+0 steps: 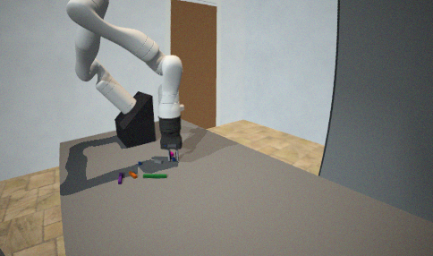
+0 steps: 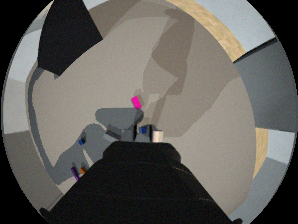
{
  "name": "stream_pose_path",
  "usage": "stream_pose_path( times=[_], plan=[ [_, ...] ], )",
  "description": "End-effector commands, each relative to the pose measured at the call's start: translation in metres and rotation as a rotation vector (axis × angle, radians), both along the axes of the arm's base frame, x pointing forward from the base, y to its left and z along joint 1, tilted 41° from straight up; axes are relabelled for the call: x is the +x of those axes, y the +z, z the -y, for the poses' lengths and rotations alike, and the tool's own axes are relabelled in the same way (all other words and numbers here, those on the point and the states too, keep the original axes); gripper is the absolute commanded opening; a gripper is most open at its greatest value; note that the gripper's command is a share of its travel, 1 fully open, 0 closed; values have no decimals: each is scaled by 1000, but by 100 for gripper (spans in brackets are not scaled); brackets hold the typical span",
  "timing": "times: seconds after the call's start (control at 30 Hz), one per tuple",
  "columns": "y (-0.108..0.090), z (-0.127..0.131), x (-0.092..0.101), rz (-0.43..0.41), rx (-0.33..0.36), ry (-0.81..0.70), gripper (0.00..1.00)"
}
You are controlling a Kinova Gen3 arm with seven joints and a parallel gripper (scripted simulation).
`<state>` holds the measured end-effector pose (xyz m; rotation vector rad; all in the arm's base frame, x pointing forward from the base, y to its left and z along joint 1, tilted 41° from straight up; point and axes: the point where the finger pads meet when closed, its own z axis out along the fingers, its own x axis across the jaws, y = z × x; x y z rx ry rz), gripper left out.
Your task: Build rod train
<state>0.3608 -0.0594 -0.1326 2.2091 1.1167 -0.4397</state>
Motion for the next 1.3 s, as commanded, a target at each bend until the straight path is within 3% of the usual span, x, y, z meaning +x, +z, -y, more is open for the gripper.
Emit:
stream_pose_path(
  times=[0.0,0.43,0.47,1.27],
  plan=[
    [-2,-1,3,10,4,-4,54],
    [-2,-1,3,10,4,-4,54],
    [-2,-1,3,10,4,-4,24],
    [-2,-1,3,10,4,-4,24]
  ],
)
